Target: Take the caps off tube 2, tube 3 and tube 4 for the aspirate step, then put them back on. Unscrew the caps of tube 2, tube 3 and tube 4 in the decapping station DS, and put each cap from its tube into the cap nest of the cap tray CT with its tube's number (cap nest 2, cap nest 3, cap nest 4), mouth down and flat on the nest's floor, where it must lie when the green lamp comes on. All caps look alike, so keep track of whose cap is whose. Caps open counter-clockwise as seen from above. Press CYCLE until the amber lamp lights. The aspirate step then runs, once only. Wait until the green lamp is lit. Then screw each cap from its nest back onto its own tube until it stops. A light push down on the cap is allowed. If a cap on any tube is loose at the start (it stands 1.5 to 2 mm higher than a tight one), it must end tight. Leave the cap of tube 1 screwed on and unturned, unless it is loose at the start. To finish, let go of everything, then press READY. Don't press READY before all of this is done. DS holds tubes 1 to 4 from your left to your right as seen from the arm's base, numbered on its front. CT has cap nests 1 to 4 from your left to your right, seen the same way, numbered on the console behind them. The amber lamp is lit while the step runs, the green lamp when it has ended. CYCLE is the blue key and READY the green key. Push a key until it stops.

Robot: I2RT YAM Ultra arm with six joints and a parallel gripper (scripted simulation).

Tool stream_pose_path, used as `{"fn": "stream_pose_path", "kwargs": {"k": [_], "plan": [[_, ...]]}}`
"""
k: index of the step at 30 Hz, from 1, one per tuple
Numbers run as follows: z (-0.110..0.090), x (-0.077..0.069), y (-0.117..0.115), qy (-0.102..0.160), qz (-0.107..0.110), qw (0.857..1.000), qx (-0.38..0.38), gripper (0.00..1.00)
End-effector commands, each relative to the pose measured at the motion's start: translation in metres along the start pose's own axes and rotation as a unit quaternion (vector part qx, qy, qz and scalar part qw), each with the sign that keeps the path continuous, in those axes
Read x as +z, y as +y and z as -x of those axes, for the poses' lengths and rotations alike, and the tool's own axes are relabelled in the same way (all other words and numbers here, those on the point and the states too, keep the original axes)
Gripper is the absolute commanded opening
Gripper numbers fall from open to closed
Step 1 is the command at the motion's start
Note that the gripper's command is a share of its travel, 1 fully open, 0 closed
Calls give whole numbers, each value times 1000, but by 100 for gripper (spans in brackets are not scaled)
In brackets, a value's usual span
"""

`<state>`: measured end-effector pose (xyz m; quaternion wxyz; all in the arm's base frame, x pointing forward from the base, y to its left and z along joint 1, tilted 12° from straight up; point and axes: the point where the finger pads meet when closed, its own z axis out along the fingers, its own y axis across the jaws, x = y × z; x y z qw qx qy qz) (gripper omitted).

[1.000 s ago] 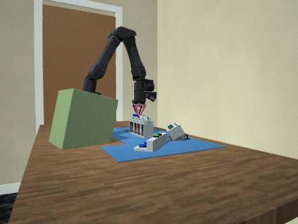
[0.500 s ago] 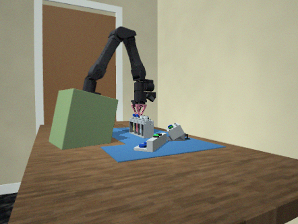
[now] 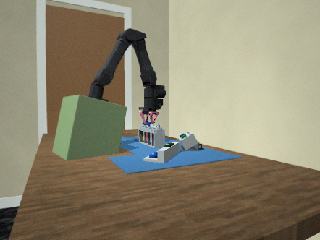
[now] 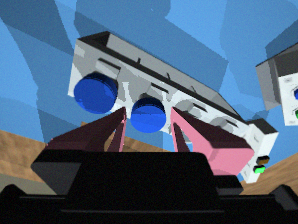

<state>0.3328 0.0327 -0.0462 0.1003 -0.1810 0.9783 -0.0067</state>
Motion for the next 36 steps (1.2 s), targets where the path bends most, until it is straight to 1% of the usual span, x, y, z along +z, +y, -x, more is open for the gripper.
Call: {"fn": "stream_pose_path", "kwargs": {"k": [1,6,7,21,25,28,31,35,36], "plan": [[5,-4,-2,-10,-3,998,-59,49],[5,-5,-2,-10,-3,998,-59,49],[5,-5,-2,-10,-3,998,-59,0],[5,-5,-2,-10,-3,998,-59,0],[5,-4,-2,-10,-3,1000,7,0],[5,-4,-2,-10,-2,998,57,0],[5,-4,-2,-10,-2,994,107,0],[5,-4,-2,-10,-1,985,173,0],[5,-4,-2,-10,-1,985,173,0]]}}
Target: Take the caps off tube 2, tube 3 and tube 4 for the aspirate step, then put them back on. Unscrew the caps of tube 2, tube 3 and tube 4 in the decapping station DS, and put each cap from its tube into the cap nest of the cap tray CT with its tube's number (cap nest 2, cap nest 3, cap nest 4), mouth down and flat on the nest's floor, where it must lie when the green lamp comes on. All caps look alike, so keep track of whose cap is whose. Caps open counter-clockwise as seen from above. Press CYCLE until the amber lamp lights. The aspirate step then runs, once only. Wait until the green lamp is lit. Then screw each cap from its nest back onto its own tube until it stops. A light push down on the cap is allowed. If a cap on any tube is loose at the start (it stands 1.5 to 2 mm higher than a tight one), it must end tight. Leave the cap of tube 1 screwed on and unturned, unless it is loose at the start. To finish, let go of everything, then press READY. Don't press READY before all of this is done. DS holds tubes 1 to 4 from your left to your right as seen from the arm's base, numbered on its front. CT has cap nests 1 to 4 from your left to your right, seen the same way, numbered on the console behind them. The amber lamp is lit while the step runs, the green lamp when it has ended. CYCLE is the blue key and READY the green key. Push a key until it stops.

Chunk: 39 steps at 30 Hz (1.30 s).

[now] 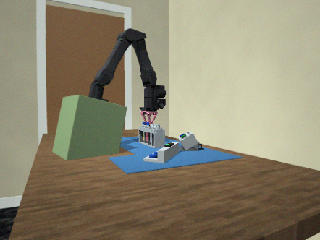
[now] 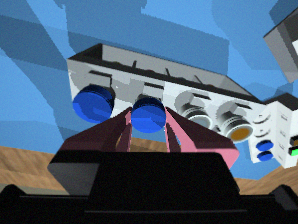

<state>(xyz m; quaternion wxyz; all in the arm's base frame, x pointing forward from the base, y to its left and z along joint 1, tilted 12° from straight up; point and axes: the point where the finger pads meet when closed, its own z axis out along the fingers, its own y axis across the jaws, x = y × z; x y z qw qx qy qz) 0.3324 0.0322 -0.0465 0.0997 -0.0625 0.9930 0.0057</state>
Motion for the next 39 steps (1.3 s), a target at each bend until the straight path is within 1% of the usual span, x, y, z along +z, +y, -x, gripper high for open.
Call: {"fn": "stream_pose_path", "kwargs": {"k": [1,5,10,11,18,19,29,33,35,39], "plan": [[6,-4,-1,-11,0,998,54,0],[6,-4,-1,-11,1,993,120,0],[6,-4,-1,-11,1,979,203,0],[6,-4,-1,-11,2,977,212,0],[6,-4,-1,-11,2,977,212,0],[6,-4,-1,-11,2,977,212,49],[6,-4,-1,-11,2,977,212,49],[6,-5,-1,-11,1,991,133,49],[6,-5,-1,-11,1,991,133,49],[6,-5,-1,-11,0,999,53,49]]}}
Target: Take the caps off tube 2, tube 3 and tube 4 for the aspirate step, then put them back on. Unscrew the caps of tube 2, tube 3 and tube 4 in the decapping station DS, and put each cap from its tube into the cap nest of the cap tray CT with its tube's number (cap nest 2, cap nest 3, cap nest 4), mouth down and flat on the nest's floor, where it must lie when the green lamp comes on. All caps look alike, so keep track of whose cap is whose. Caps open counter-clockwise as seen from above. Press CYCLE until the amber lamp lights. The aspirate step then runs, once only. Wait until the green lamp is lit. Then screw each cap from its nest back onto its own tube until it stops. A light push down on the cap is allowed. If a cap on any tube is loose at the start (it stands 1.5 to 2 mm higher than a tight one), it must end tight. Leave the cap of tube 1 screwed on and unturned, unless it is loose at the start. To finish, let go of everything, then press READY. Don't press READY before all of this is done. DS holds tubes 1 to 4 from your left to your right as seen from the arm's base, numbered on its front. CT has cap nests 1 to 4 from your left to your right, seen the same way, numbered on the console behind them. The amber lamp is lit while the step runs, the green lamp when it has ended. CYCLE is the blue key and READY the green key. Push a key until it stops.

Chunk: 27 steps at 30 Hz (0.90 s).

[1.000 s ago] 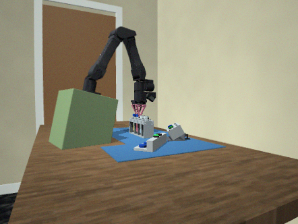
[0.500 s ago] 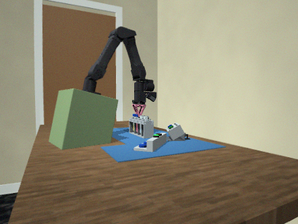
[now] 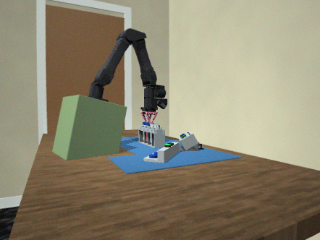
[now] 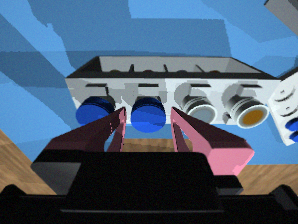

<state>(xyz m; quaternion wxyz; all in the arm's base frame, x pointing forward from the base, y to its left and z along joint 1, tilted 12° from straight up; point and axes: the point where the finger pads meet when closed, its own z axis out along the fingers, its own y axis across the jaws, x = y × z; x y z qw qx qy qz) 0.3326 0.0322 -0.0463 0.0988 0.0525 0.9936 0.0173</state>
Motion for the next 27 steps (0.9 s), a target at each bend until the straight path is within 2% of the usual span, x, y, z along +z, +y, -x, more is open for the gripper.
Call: {"fn": "stream_pose_path", "kwargs": {"k": [1,6,11,13,14,20,27], "plan": [[5,-4,1,-11,1,997,-82,49],[5,-4,1,-11,0,983,-181,49],[5,-4,1,-11,-1,960,-279,49],[5,-4,1,-11,-1,960,-279,49],[5,-4,1,-11,-2,955,-298,49],[5,-4,1,-10,-3,912,-410,49],[5,-4,1,-10,-4,846,-533,49]]}}
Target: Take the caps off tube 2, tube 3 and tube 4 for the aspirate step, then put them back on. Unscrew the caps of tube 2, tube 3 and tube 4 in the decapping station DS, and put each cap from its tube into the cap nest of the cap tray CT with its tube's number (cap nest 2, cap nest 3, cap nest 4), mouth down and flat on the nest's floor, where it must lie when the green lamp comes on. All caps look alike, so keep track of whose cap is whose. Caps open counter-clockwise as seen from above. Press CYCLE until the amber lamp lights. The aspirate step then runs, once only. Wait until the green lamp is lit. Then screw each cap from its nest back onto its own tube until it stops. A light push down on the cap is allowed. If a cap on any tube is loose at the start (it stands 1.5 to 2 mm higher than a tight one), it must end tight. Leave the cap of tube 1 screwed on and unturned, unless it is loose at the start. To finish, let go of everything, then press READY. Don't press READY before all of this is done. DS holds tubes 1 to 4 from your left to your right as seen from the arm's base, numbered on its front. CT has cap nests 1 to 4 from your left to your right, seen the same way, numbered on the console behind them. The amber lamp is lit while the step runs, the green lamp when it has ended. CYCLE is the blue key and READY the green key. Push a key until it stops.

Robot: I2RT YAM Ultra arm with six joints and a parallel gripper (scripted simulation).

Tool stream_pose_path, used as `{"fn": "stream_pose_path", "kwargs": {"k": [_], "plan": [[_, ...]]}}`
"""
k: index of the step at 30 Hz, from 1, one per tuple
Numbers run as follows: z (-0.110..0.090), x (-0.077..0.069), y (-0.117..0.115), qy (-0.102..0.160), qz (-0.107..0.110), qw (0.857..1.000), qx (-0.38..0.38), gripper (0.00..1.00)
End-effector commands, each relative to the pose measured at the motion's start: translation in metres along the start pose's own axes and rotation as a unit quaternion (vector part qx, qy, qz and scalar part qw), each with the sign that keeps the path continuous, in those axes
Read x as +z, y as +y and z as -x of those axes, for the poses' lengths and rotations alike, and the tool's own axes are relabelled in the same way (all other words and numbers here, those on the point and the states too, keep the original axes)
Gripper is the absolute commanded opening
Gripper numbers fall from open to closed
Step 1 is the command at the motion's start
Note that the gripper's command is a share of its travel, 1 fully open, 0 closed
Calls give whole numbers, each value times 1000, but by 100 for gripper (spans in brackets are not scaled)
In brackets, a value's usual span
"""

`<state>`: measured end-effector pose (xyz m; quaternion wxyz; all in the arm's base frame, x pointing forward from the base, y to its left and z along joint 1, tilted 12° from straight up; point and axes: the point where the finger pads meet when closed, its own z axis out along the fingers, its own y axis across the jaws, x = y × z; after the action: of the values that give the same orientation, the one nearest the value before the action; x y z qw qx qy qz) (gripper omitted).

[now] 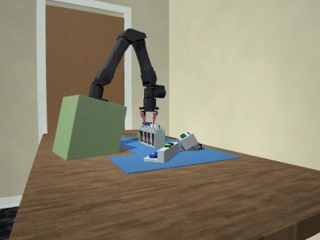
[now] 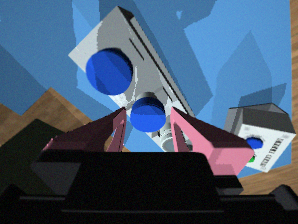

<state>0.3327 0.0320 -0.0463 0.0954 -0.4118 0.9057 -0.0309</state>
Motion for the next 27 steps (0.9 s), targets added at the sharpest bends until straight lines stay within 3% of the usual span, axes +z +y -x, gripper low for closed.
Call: {"fn": "stream_pose_path", "kwargs": {"k": [1,3,9,18,20,24,27], "plan": [[4,-4,-3,-7,-8,995,-103,49],[4,-4,-3,-7,-8,995,-103,49],[4,-4,-3,-6,-9,975,-221,49],[4,-4,-3,-5,-10,920,-392,49],[4,-4,-3,-5,-10,920,-392,49],[4,-4,-3,-4,-10,886,-464,49],[4,-5,-3,-4,-10,881,-472,49]]}}
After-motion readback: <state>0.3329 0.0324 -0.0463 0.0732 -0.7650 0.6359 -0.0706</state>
